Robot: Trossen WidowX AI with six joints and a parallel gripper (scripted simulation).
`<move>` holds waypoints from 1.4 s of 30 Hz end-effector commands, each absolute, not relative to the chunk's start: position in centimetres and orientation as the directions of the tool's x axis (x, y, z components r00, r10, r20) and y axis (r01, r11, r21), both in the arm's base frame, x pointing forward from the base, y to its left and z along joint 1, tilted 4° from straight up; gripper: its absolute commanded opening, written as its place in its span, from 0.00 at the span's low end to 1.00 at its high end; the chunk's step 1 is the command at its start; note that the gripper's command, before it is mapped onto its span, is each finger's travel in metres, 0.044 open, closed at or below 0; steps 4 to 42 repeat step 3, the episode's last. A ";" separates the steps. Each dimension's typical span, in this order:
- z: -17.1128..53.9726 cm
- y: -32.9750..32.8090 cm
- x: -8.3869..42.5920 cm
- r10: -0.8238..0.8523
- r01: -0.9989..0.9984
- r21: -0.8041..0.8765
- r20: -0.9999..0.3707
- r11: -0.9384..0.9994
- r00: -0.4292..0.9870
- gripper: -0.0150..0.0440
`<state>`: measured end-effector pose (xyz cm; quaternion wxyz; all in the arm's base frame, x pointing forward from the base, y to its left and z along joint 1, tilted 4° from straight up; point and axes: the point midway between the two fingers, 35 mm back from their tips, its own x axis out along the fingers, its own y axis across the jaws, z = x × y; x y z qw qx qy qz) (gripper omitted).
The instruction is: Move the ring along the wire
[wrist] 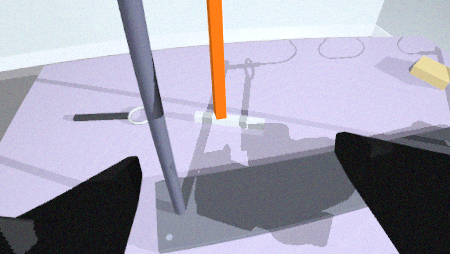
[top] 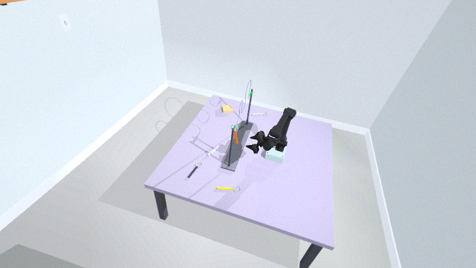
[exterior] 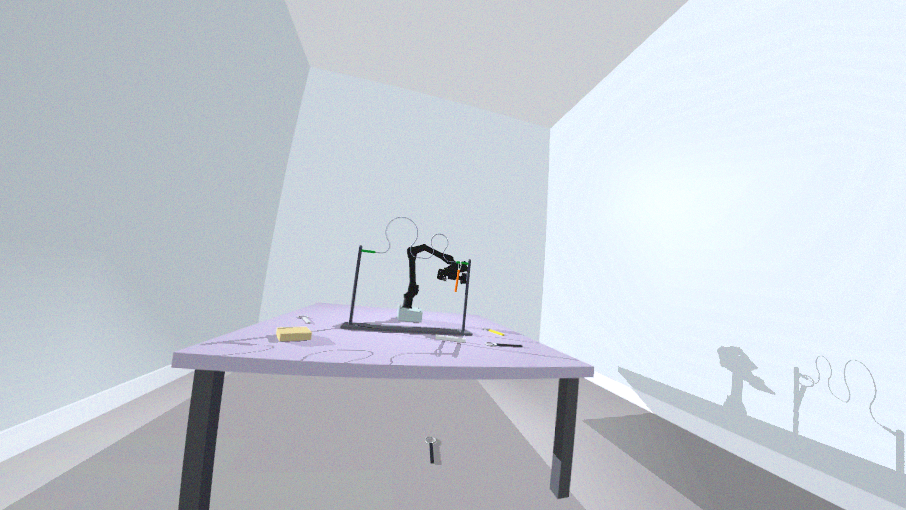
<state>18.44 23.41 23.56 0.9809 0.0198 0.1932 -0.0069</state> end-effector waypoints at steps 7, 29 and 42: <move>23.7 23.4 18.5 -0.007 0.025 0.042 -0.376 0.999 0.927 1.00; 23.7 23.4 18.5 -0.007 0.025 0.042 -0.376 0.999 0.927 1.00; 23.7 23.4 18.5 -0.007 0.025 0.042 -0.376 0.999 0.927 1.00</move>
